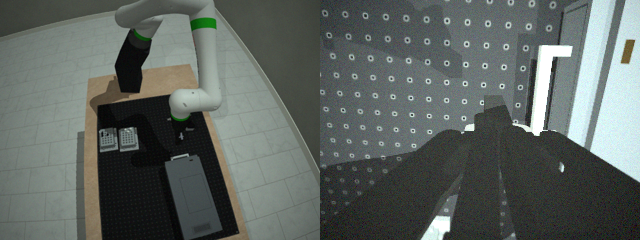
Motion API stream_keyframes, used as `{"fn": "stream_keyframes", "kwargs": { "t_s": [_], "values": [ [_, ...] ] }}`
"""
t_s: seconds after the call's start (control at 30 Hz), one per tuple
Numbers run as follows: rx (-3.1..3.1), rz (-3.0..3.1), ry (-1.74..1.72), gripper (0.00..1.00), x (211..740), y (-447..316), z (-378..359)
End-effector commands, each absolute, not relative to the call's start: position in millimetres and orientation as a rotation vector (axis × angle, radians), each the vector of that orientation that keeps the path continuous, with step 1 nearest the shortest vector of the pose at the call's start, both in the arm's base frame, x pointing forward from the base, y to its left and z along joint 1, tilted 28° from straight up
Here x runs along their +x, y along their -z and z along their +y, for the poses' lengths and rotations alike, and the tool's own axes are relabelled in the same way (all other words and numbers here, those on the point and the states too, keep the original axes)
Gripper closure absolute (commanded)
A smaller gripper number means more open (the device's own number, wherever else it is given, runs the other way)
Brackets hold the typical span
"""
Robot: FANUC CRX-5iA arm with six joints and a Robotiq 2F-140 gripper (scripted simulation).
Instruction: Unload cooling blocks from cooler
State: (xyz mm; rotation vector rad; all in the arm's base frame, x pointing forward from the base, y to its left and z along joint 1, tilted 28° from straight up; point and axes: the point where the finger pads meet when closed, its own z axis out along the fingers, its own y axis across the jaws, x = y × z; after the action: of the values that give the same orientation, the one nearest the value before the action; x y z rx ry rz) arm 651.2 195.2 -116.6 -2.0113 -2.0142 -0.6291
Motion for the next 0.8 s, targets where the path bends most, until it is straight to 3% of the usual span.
{"fn": "stream_keyframes", "kwargs": {
  "t_s": [0.0, 0.77],
  "values": [
    [-2.012, -2.015, 0.631, 0.90, 651, 112, 193],
    [-2.012, -2.015, 0.631, 0.90, 648, 90, 182]
  ]
}}
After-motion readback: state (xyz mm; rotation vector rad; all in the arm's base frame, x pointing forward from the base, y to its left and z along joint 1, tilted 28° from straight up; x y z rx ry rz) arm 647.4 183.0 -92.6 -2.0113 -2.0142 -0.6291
